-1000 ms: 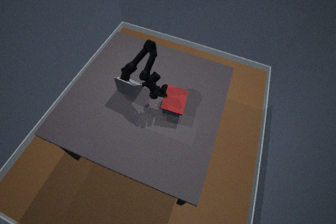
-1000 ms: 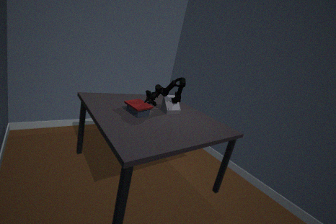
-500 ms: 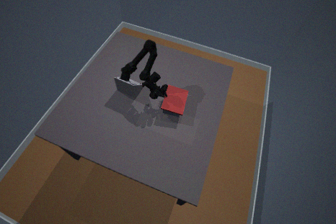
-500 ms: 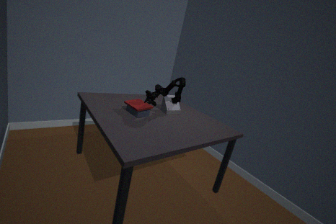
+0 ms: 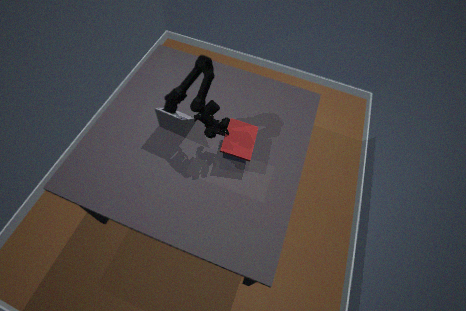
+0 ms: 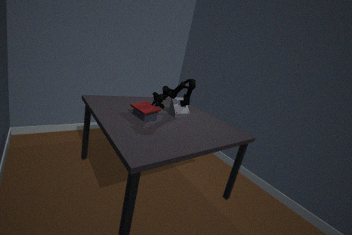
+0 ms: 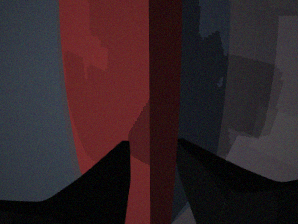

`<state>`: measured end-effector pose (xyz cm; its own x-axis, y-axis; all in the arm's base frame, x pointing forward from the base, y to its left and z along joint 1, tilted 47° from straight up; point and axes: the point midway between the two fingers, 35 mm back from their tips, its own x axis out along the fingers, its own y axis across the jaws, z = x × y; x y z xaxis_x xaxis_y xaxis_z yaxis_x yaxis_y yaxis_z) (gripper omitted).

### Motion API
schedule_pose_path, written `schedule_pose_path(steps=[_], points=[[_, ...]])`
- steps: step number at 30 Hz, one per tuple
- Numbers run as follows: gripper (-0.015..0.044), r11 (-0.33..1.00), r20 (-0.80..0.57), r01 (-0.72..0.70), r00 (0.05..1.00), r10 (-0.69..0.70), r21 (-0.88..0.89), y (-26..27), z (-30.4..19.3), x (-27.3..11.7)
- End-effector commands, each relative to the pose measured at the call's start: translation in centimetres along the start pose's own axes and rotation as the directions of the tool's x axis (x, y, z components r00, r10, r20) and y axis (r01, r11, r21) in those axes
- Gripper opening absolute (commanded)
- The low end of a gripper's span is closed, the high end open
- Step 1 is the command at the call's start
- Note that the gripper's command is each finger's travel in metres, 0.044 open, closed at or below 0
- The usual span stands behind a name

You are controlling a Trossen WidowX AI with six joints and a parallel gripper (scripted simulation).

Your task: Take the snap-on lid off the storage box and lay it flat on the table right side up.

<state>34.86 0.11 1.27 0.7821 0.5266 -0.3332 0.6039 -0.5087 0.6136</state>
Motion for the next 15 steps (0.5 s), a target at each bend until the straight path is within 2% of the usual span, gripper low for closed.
schedule_pose_path(steps=[1, 15], points=[[0.0, 1.0, -0.002, -0.005, 1.0, 0.005, -0.005, 0.6, 0.0, -0.3], [0.0, 1.0, -0.002, -0.005, 1.0, 0.005, -0.006, 2.3, 0.0, -1.2]])
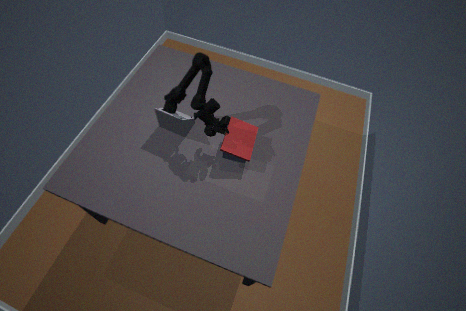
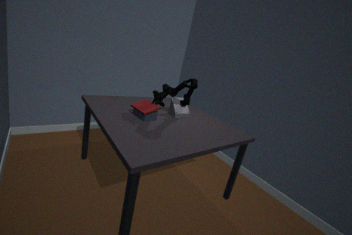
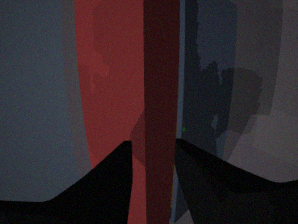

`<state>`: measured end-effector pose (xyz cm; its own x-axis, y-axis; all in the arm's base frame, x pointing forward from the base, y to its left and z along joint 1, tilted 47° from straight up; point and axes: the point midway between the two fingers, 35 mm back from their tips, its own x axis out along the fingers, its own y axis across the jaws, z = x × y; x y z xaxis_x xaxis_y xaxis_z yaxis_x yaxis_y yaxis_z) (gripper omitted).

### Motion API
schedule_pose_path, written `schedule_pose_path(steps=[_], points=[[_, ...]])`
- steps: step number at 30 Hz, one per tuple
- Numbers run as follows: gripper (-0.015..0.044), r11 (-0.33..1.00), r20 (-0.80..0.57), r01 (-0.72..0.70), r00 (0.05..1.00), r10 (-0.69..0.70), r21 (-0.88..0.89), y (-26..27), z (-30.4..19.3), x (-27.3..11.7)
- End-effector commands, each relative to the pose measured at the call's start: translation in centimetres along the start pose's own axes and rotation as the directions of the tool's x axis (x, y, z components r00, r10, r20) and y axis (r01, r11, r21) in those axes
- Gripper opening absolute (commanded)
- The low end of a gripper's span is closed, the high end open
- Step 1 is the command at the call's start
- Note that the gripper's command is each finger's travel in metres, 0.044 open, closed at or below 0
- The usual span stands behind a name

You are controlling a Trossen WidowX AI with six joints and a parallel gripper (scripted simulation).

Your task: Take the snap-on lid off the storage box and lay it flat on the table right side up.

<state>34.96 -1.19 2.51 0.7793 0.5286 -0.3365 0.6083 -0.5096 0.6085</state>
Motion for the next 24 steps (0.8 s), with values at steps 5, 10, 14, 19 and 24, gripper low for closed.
schedule_pose_path(steps=[5, 10, 14, 19, 24], points=[[0.0, 1.0, -0.002, -0.01, 1.0, 0.01, -0.011, 1.4, -0.1, -0.5], [0.0, 1.0, -0.002, -0.01, 1.0, 0.01, -0.012, 2.1, -0.1, -0.7], [0.0, 1.0, -0.002, -0.01, 1.0, 0.01, -0.012, 2.6, -0.1, -0.9], [0.0, 1.0, -0.002, -0.01, 1.0, 0.01, -0.012, 3.3, -0.1, -1.1], [0.0, 1.0, -0.002, -0.01, 1.0, 0.01, -0.012, 4.1, -0.1, -1.2]])
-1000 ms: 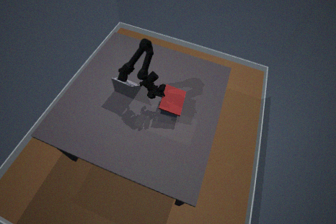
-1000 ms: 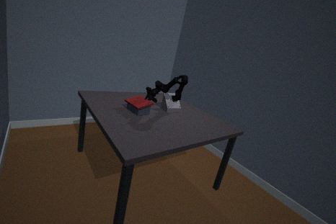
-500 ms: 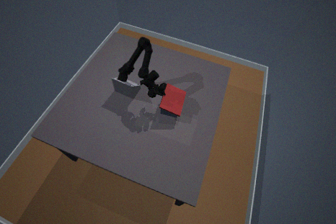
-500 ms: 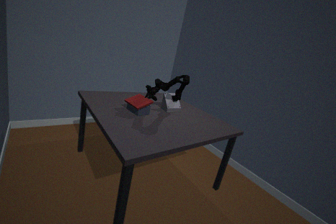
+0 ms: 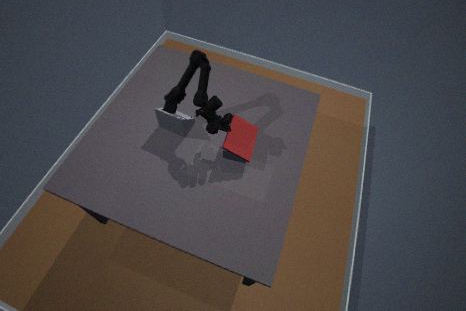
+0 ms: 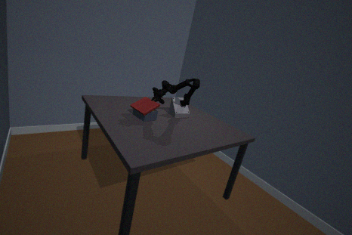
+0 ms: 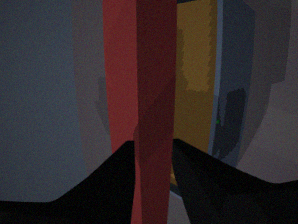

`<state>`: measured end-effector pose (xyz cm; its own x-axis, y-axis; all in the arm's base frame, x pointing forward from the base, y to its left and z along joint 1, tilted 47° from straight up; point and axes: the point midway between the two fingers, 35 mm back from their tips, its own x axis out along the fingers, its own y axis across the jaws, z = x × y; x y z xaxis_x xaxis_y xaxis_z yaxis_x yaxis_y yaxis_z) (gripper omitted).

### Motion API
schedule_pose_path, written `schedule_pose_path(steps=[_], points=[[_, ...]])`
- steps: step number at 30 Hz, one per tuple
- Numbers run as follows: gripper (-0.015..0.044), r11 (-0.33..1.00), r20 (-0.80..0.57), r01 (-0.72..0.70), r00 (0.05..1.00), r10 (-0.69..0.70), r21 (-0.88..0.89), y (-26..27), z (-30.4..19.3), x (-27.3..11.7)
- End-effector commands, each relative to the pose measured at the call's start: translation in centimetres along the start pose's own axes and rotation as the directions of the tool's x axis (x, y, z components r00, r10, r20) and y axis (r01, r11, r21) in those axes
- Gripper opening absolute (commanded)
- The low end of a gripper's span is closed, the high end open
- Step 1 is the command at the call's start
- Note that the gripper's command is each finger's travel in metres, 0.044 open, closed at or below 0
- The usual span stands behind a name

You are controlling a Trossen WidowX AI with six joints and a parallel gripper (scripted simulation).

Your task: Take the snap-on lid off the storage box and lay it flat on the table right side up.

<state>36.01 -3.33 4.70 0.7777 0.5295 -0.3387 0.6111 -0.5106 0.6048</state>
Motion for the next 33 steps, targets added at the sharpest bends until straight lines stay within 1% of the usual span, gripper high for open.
schedule_pose_path(steps=[1, 33], points=[[0.0, 1.0, -0.003, -0.013, 1.0, 0.013, -0.016, 1.1, -0.1, -0.2], [0.0, 1.0, -0.002, -0.013, 1.0, 0.013, -0.018, 5.9, -0.2, -1.1]])
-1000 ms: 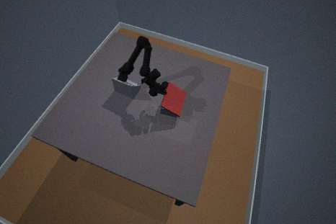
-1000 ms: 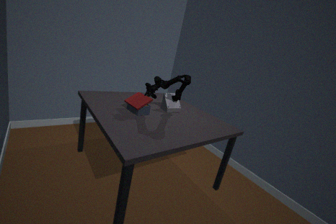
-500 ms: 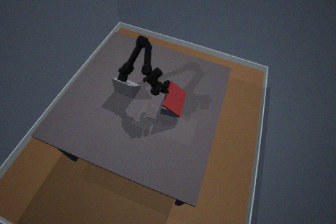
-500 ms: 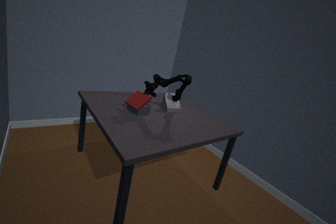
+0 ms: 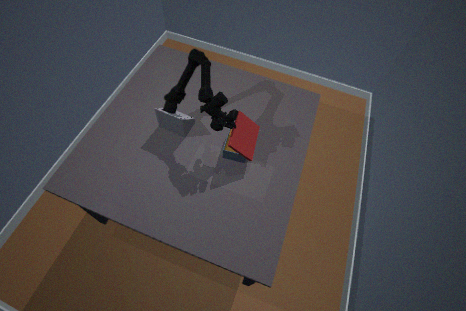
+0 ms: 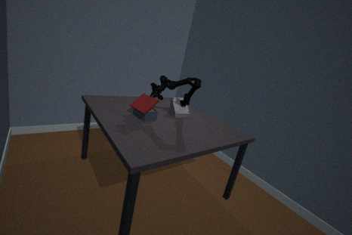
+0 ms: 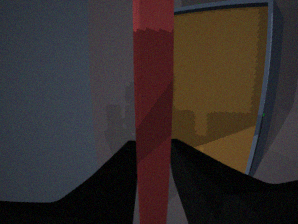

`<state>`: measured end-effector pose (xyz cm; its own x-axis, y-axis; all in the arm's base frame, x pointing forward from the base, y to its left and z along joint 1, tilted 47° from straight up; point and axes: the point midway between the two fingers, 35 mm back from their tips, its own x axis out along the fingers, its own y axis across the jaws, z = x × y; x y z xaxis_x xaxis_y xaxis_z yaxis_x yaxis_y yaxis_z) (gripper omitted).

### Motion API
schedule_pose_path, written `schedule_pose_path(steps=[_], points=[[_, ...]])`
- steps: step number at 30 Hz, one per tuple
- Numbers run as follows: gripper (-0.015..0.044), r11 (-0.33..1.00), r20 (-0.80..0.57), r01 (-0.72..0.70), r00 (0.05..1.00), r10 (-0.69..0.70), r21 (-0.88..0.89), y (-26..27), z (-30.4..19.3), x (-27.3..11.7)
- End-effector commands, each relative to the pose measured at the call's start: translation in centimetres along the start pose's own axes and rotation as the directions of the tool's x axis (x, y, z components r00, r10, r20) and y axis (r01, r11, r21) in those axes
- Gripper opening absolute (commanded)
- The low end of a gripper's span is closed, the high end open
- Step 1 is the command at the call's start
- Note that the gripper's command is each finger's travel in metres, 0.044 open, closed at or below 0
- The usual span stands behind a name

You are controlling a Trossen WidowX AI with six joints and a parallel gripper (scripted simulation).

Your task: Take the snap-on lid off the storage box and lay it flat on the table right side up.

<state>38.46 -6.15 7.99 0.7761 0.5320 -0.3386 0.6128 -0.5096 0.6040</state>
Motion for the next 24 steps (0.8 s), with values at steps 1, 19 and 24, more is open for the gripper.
schedule_pose_path(steps=[1, 19, 24], points=[[0.0, 1.0, 0.0, -0.015, 1.0, 0.015, -0.018, 1.1, -0.1, -0.5], [0.0, 1.0, 0.001, -0.015, 1.0, 0.015, -0.019, 2.9, -0.1, -2.0], [0.0, 1.0, 0.001, -0.015, 1.0, 0.015, -0.019, 3.4, -0.1, -2.5]])
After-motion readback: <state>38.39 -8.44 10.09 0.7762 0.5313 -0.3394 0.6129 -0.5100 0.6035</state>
